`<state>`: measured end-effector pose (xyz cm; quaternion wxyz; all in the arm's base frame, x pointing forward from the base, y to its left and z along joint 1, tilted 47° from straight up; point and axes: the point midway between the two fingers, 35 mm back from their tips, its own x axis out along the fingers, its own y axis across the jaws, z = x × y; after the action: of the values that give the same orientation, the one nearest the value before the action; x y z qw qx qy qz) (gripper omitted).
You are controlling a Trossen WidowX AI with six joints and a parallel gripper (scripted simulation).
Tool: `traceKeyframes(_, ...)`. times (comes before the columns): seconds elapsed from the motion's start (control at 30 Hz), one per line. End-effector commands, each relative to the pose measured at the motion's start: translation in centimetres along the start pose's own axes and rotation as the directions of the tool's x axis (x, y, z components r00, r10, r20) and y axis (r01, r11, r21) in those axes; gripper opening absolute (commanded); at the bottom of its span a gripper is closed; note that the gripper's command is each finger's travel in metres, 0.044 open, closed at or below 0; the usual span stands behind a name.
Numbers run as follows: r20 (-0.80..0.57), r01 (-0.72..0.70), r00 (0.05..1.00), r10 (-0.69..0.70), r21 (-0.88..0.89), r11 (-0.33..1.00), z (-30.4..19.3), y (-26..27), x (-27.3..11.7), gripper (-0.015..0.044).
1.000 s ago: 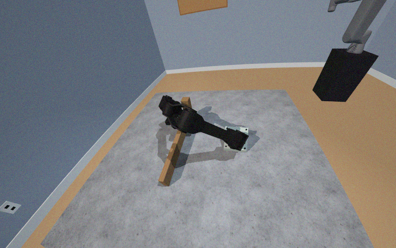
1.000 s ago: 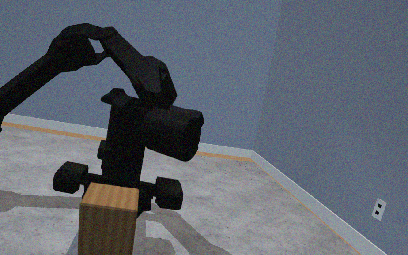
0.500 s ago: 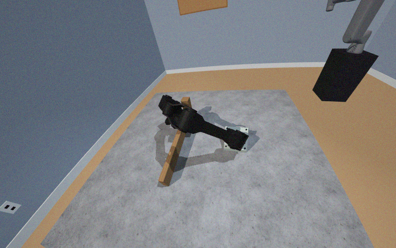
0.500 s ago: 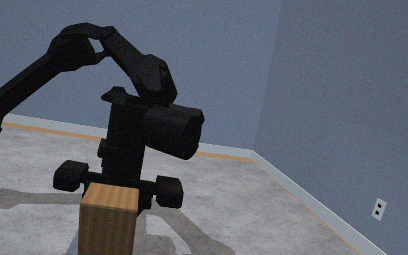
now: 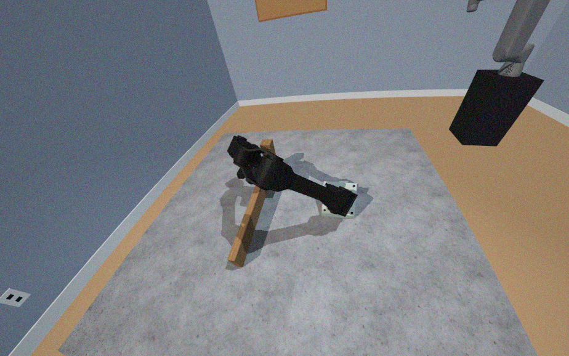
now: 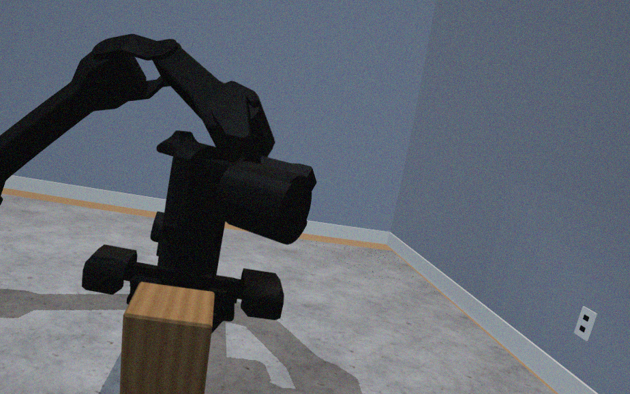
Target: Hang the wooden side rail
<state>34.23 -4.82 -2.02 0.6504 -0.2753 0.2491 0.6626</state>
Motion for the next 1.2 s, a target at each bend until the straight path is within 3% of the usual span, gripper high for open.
traceKeyframes(0.0,-0.006,0.019,1.000,-0.019,-0.001,1.000,-0.22,-0.15,-0.83,0.0000)
traceKeyframes(1.17,-0.006,0.019,1.000,-0.019,-0.001,1.000,-0.49,-0.44,-0.69,0.0000)
